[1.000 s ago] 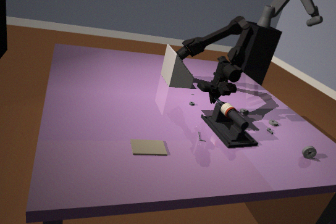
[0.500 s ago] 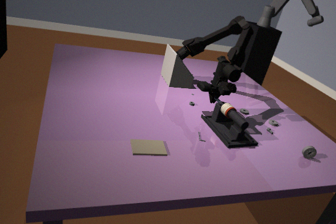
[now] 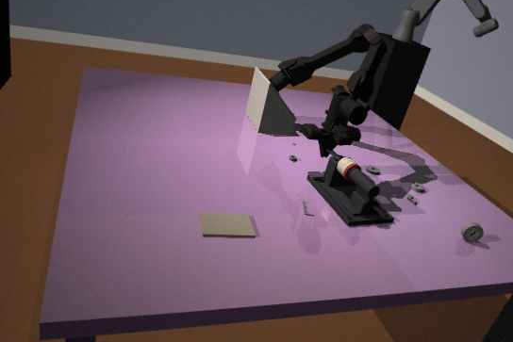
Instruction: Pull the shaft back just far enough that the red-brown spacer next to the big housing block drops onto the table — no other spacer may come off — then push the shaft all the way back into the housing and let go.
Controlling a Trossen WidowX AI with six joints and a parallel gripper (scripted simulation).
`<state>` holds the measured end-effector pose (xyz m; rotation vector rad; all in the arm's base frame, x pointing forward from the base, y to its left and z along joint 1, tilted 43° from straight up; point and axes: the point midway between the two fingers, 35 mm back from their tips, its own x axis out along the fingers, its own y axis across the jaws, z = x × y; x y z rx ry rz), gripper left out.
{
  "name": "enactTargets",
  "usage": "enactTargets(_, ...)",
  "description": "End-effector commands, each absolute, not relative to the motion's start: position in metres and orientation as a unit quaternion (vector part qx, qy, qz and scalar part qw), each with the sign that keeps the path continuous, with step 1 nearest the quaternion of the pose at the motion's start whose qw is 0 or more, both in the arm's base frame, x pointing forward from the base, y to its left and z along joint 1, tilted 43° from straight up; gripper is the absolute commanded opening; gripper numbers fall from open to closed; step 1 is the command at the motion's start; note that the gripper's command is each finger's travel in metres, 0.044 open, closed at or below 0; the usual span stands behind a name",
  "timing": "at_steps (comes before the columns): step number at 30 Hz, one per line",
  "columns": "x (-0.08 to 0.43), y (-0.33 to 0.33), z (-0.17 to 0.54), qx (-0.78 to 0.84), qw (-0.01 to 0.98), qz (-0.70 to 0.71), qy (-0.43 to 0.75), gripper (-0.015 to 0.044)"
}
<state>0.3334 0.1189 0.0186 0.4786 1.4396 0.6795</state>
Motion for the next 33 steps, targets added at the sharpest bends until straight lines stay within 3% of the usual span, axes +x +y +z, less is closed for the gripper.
enactTargets(1, 0.3316, 0.1192, 0.0185, 0.213, 0.673, 0.304, 0.640, 0.0000)
enactTargets(33, 0.3283, 0.1188, 0.0182, 0.213, 0.673, 0.304, 0.640, 0.0000)
